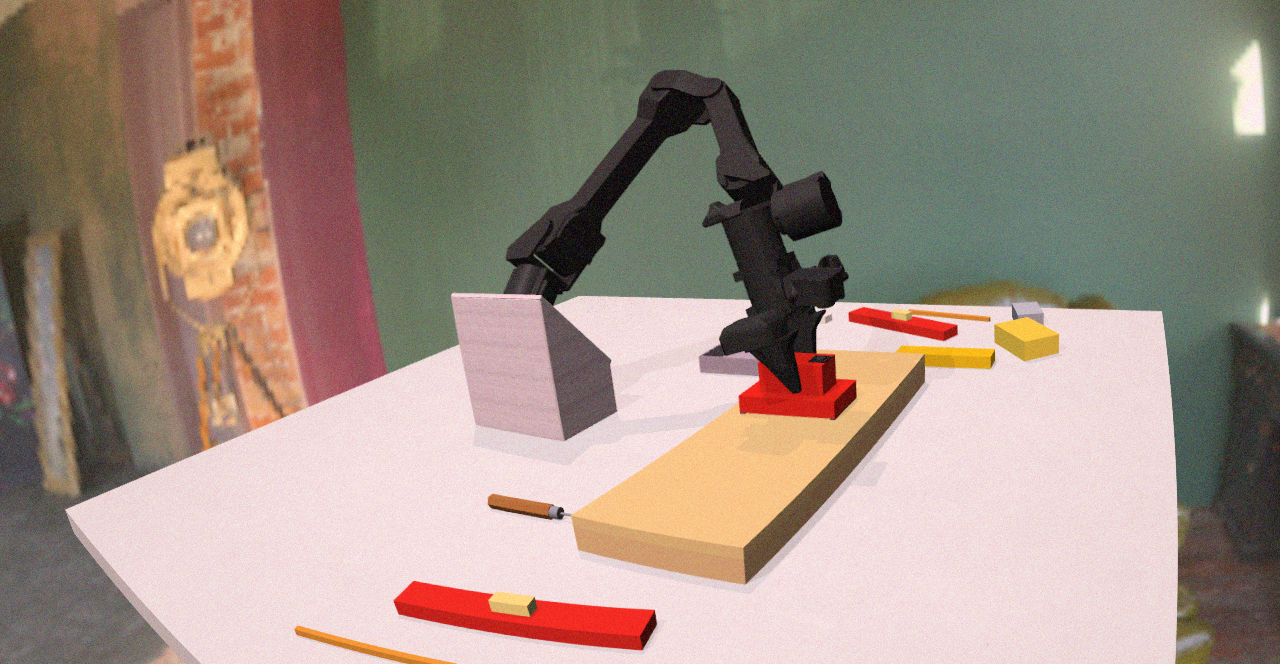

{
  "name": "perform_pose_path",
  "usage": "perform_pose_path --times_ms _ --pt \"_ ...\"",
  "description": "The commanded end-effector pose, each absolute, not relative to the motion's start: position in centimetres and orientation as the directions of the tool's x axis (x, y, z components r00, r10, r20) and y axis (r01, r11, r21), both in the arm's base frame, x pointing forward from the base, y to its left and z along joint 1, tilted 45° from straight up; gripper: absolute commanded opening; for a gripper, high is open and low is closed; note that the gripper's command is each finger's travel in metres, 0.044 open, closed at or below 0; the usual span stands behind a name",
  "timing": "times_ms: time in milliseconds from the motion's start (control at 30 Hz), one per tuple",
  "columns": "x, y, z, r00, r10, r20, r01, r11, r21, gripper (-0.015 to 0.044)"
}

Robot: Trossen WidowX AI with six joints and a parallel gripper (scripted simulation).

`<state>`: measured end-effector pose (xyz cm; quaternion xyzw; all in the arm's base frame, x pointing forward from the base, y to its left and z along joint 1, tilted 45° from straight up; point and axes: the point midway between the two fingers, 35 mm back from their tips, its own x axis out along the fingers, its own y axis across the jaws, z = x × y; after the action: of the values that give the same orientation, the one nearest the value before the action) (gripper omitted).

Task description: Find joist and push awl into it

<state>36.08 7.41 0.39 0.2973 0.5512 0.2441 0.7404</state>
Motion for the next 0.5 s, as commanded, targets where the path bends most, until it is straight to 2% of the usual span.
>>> perform_pose_path --times_ms 0,467 --pt "36.1 6.5 -0.6 0.273 0.688 -0.673 -0.034 0.706 0.708 0.0" --pt "36.3 3.1 -3.9 0.274 0.686 -0.674 -0.034 0.707 0.706 0.0"
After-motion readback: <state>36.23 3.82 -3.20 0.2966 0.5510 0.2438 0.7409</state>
